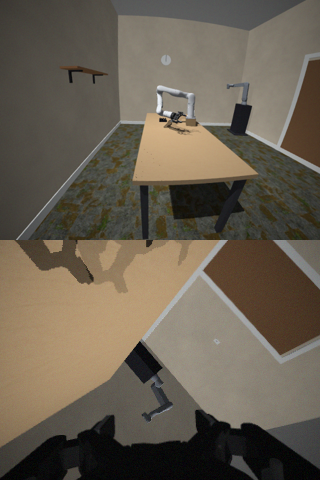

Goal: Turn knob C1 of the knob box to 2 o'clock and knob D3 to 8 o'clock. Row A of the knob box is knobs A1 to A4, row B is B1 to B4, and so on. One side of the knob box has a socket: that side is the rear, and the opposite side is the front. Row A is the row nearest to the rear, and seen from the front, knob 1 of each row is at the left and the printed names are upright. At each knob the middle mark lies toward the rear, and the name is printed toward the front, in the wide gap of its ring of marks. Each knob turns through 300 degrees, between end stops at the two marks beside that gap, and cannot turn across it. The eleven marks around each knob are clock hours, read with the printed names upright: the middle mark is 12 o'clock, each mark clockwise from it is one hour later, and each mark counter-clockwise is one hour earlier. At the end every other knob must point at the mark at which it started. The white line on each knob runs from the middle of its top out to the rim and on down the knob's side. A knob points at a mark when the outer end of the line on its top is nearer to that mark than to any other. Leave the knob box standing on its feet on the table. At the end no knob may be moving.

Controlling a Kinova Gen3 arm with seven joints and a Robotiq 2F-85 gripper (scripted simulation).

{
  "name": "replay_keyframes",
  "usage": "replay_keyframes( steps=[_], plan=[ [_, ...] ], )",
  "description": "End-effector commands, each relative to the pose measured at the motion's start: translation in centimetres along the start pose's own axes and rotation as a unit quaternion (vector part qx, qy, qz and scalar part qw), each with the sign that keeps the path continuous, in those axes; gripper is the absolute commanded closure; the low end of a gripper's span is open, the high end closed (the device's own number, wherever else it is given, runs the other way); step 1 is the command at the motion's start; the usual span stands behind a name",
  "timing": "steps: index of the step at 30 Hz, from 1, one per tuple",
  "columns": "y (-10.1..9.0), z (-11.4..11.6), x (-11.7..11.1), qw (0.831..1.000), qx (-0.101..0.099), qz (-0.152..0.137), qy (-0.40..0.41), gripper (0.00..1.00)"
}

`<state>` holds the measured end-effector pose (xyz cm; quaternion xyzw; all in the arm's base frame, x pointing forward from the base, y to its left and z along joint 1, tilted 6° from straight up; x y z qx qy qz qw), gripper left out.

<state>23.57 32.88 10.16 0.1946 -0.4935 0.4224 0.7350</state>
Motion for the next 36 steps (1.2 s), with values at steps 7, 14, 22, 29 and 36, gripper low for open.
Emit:
replay_keyframes(
  steps=[7,14,22,29,36],
  plan=[
    [0.0,0.0,0.1,1.0,0.0,0.0,-0.001,0.0],
    [0.0,0.0,0.1,1.0,0.0,0.0,-0.001,0.0],
    [-0.1,0.1,0.1,1.0,0.0,0.002,-0.002,0.0],
    [-1.2,0.5,-0.1,1.0,0.004,0.022,-0.016,0.0],
    [-3.0,1.2,-0.5,0.998,0.011,0.058,-0.036,0.0]
  ],
)
Point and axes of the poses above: the point where the finger pads meet when closed, its own y axis out along the fingers, its own z axis across the jaws, x = y × z, the point moved 10 cm from there along -y, back along the fingers, and after that the axes turned 9 degrees about -y, right-handed, at the moved point
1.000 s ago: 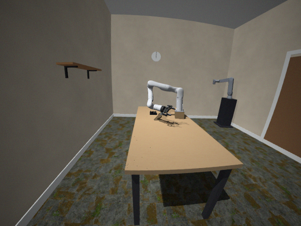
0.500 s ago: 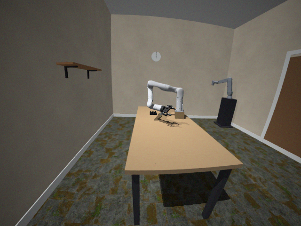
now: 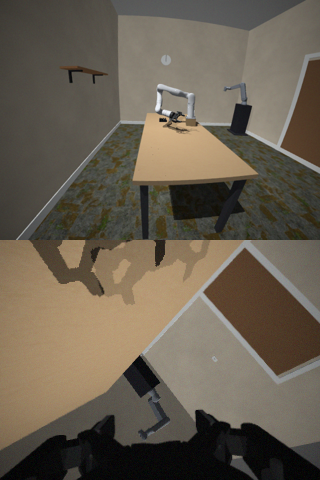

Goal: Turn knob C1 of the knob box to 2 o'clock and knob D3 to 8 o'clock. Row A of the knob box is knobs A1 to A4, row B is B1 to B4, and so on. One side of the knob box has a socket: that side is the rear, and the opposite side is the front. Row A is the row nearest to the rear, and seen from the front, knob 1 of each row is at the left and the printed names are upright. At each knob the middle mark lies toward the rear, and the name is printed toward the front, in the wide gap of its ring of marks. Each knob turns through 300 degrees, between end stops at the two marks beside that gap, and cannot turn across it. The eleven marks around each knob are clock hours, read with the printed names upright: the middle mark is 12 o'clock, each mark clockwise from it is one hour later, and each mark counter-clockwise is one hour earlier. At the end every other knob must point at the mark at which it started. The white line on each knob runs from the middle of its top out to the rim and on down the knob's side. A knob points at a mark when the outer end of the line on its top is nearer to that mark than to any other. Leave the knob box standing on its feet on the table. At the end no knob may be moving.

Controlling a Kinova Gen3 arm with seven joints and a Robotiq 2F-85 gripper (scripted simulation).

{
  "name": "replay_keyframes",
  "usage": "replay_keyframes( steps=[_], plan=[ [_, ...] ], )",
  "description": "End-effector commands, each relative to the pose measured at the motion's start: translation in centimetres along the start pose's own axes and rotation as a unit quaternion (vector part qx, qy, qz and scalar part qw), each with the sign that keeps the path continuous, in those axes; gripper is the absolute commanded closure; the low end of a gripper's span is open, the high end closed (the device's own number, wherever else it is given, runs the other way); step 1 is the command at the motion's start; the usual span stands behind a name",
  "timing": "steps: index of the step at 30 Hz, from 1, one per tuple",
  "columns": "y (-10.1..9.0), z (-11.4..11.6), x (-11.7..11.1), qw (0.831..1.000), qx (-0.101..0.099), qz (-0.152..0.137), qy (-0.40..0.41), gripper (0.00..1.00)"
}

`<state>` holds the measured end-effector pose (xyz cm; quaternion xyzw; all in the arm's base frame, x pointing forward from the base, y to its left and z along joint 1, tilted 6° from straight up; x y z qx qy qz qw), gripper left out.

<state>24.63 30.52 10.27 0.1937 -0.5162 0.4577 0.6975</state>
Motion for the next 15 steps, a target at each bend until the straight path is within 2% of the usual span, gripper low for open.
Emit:
replay_keyframes(
  steps=[1,7,13,15],
  plan=[
    [-1.3,0.4,0.1,1.0,-0.002,0.021,-0.014,0.0],
    [-4.7,2.2,-0.9,0.993,0.013,0.095,-0.066,0.0],
    [-9.2,5.1,-2.4,0.97,0.033,0.198,-0.136,0.0],
    [-9.2,5.1,-2.4,0.97,0.033,0.198,-0.136,0.0]
  ],
)
Point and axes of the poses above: the point where the finger pads meet when closed, its own y axis out along the fingers, its own z axis across the jaws, x = y × z, the point moved 10 cm from there along -y, back along the fingers, and after that the axes turned 9 degrees about -y, right-handed, at the moved point
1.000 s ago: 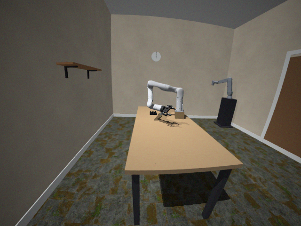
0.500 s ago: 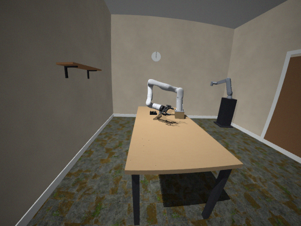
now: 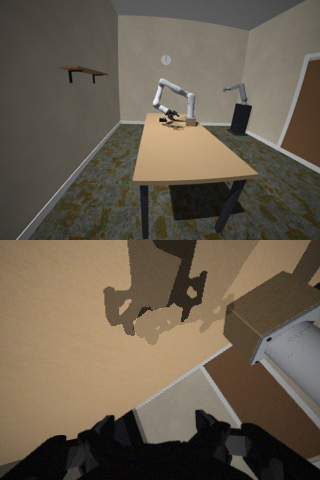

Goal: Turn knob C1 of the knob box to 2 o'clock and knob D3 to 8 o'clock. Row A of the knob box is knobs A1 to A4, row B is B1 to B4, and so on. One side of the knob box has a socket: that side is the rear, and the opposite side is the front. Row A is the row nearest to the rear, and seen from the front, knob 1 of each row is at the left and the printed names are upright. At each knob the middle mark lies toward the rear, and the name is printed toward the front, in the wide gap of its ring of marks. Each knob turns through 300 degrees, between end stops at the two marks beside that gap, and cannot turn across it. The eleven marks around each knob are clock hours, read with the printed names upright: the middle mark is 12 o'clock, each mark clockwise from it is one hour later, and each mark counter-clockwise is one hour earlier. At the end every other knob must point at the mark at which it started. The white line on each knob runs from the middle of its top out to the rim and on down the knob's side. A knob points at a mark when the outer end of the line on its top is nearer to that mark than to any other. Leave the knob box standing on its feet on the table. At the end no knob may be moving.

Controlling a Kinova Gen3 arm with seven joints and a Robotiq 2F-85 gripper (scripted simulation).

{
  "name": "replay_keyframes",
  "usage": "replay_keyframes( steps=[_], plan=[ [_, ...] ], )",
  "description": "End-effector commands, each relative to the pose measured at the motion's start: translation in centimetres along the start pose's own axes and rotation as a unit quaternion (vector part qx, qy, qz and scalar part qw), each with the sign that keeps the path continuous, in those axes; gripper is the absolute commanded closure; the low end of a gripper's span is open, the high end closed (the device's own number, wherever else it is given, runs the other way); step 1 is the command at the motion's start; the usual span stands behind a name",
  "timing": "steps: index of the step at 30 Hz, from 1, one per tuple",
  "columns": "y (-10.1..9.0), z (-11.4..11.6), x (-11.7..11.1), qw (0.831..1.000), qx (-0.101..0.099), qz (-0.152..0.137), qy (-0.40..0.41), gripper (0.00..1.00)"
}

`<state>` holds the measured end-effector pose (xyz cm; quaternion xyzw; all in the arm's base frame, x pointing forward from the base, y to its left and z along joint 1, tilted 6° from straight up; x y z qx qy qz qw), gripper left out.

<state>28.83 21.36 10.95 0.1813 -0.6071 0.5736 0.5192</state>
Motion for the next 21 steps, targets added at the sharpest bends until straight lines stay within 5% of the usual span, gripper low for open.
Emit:
replay_keyframes(
  steps=[1,6,12,21],
  plan=[
    [-1.8,1.0,0.1,0.999,-0.007,0.034,-0.02,0.0],
    [-4.9,5.3,-2.1,0.985,0.015,0.145,-0.093,0.0],
    [-8.0,11.2,-5.1,0.942,0.042,0.279,-0.183,0.0],
    [-10.0,16.6,-8.1,0.886,0.061,0.385,-0.252,0.0]
  ],
)
Point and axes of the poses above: the point where the finger pads meet when closed, its own y axis out along the fingers, its own z axis across the jaws, x = y × z, the point moved 10 cm from there along -y, back along the fingers, and after that the axes turned 9 degrees about -y, right-handed, at the moved point
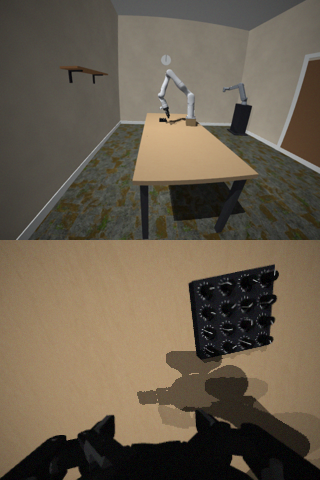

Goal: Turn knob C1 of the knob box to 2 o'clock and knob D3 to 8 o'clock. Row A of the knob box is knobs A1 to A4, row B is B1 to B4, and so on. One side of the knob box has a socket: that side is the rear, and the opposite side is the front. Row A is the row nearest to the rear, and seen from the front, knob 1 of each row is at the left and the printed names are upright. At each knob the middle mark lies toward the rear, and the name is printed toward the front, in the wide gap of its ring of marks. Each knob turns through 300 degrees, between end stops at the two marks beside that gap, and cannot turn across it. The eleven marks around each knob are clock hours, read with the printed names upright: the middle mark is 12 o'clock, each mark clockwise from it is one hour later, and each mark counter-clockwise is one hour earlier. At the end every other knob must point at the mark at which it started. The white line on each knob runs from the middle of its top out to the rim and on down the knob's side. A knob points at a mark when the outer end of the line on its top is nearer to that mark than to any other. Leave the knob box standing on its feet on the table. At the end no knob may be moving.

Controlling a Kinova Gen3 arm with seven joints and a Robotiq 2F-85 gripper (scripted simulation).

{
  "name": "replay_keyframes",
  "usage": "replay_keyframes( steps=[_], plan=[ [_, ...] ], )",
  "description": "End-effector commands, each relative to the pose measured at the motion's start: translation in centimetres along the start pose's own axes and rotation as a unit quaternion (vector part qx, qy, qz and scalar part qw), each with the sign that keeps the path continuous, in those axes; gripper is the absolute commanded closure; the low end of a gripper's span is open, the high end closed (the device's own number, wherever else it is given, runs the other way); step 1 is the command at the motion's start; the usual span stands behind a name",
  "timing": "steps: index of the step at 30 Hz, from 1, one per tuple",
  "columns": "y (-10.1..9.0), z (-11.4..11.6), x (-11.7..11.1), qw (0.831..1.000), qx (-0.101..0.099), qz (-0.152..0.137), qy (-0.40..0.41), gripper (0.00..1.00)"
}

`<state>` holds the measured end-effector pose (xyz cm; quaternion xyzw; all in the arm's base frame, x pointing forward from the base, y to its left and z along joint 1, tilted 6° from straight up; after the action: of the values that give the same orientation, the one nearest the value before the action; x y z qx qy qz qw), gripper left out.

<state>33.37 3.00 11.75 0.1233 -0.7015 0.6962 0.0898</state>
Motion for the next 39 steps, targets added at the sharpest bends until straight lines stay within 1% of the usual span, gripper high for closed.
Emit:
replay_keyframes(
  steps=[1,5,10,11,13,19,23,27,39],
  plan=[
    [-0.6,2.9,0.4,0.999,0.004,0.038,-0.004,0.0],
    [-0.4,5.7,0.2,0.995,0.014,0.086,-0.037,0.0],
    [-0.1,8.4,0.1,0.989,0.024,0.132,-0.068,0.0],
    [-0.1,8.9,0.1,0.987,0.025,0.139,-0.073,0.0],
    [-0.1,8.9,0.1,0.987,0.025,0.139,-0.073,0.0],
    [0.2,11.0,-0.1,0.98,0.033,0.172,-0.095,0.0],
    [0.3,11.8,-0.2,0.976,0.036,0.185,-0.105,0.0],
    [0.4,12.2,-0.2,0.975,0.037,0.192,-0.11,0.0],
    [0.4,12.4,-0.1,0.974,0.037,0.195,-0.112,0.0]
  ],
)
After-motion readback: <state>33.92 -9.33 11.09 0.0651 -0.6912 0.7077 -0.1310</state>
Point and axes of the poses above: the point where the finger pads meet when closed, its own y axis out along the fingers, its own z axis across the jaws, x = y × z, the point moved 10 cm from there along -y, back along the fingers, and after that the axes turned 9 degrees about -y, right-handed, at the moved point
